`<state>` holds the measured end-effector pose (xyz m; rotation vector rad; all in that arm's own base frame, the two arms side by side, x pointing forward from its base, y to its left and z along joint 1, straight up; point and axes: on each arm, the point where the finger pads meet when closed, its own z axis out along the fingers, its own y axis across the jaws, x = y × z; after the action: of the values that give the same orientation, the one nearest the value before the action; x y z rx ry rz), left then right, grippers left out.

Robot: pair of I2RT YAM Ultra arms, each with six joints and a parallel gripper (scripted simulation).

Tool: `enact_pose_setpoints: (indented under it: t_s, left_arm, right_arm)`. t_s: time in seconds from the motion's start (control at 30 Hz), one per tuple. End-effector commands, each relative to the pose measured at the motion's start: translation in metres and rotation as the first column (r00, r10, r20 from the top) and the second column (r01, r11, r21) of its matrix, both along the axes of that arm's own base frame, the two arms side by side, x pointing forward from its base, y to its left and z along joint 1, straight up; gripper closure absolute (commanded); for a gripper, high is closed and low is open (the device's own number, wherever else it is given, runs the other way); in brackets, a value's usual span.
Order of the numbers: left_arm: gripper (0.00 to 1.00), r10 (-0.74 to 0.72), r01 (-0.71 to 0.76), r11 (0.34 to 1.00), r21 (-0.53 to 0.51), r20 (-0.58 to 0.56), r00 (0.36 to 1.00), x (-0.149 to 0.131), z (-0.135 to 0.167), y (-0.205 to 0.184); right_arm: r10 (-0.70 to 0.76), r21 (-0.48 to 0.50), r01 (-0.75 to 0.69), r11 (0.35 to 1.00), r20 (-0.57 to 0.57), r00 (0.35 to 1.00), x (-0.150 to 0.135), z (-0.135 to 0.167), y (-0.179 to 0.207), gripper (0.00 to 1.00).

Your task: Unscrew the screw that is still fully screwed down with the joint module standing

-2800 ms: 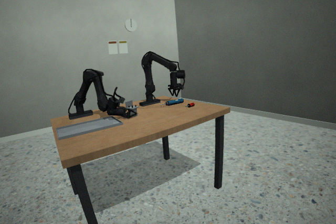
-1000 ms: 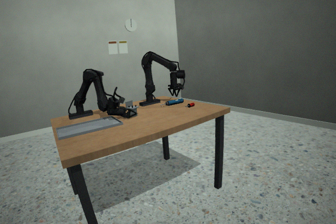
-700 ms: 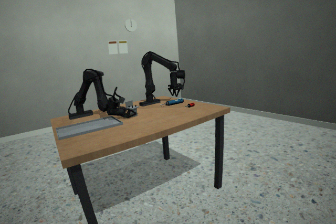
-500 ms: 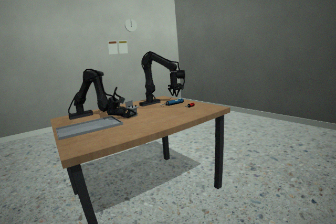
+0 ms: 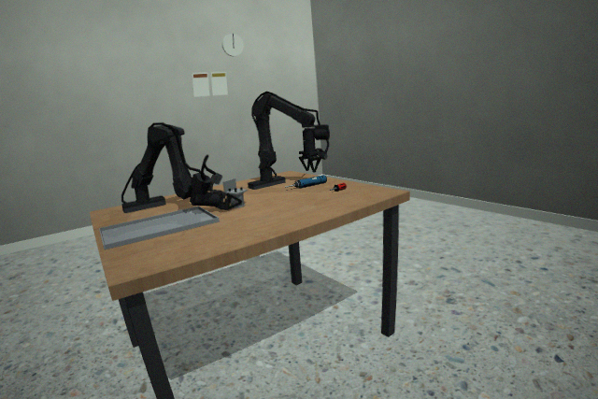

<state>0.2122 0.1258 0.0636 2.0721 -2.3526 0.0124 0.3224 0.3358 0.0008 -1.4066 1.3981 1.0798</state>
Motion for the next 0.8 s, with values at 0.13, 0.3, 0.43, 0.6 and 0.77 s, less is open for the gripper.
enact_pose_setpoints:
  t_s: [0.13,0.3,0.43,0.6,0.77]
  left_arm:
    - [0.35,0.006,-0.007,1.000,0.016,0.009,1.000,0.0020,0.0037,0.0028]
    - [0.35,0.006,-0.007,1.000,0.016,0.009,1.000,0.0020,0.0037,0.0028]
    - [0.35,0.006,-0.007,1.000,0.016,0.009,1.000,0.0020,0.0037,0.0028]
    - [0.35,0.006,-0.007,1.000,0.016,0.009,1.000,0.0020,0.0037,0.0028]
    - [0.35,0.006,-0.007,1.000,0.016,0.009,1.000,0.0020,0.0037,0.0028]
  right_arm:
    - [-0.004,0.021,0.003,1.000,0.023,1.000,0.0052,0.0152,-0.0025,0.37]
    - [-0.007,0.020,0.007,1.000,0.024,1.000,0.0059,0.0149,-0.0026,0.39]
    - [-0.007,0.020,0.007,1.000,0.024,1.000,0.0059,0.0149,-0.0026,0.39]
    - [-0.007,0.020,0.007,1.000,0.024,1.000,0.0059,0.0149,-0.0026,0.39]
    - [-0.007,0.020,0.007,1.000,0.024,1.000,0.0059,0.0149,-0.0026,0.40]
